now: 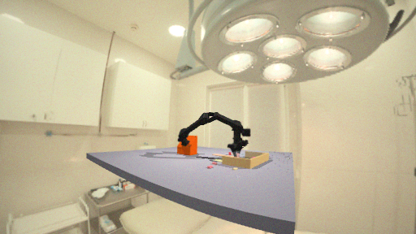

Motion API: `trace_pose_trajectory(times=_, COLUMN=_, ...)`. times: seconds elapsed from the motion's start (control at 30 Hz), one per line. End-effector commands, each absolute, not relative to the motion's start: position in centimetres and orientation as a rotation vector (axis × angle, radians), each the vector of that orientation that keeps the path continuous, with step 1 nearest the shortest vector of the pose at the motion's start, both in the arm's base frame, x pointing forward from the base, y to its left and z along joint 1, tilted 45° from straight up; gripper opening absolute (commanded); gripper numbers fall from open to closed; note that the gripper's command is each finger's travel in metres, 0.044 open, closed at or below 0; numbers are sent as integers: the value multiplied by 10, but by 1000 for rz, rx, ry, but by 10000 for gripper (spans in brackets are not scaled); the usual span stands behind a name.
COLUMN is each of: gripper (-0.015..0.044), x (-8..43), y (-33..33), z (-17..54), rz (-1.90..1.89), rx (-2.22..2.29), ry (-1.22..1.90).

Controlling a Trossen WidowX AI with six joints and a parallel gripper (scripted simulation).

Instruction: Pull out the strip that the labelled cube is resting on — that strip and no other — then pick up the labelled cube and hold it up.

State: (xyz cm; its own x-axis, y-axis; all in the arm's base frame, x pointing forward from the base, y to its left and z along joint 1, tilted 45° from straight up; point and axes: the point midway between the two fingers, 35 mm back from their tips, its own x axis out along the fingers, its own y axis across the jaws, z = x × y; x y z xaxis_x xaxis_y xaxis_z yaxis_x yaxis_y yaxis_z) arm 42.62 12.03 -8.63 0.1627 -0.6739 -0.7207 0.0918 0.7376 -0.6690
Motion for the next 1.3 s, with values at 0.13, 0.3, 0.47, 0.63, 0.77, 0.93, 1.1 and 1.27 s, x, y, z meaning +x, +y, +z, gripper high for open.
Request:
trace_pose_trajectory(times=0.13, gripper=125, x=426, y=121, z=-86, rz=-586, rx=-544, ry=1303)
trace_pose_trajectory(times=0.3, gripper=72, x=426, y=121, z=-86, rz=-586, rx=-544, ry=1303)
trace_pose_trajectory(times=0.47, gripper=0, x=418, y=123, z=-81, rz=-585, rx=-546, ry=1304)
trace_pose_trajectory(times=0.63, gripper=0, x=401, y=127, z=-70, rz=-583, rx=-549, ry=1305)
trace_pose_trajectory(times=0.77, gripper=0, x=387, y=128, z=-62, rz=-583, rx=-553, ry=1306)
trace_pose_trajectory(times=0.93, gripper=0, x=368, y=130, z=-53, rz=-582, rx=-557, ry=1307)
trace_pose_trajectory(times=1.1, gripper=0, x=362, y=129, z=-50, rz=-582, rx=-559, ry=1308)
trace_pose_trajectory(times=1.27, gripper=0, x=350, y=126, z=-48, rz=-583, rx=-558, ry=1308)
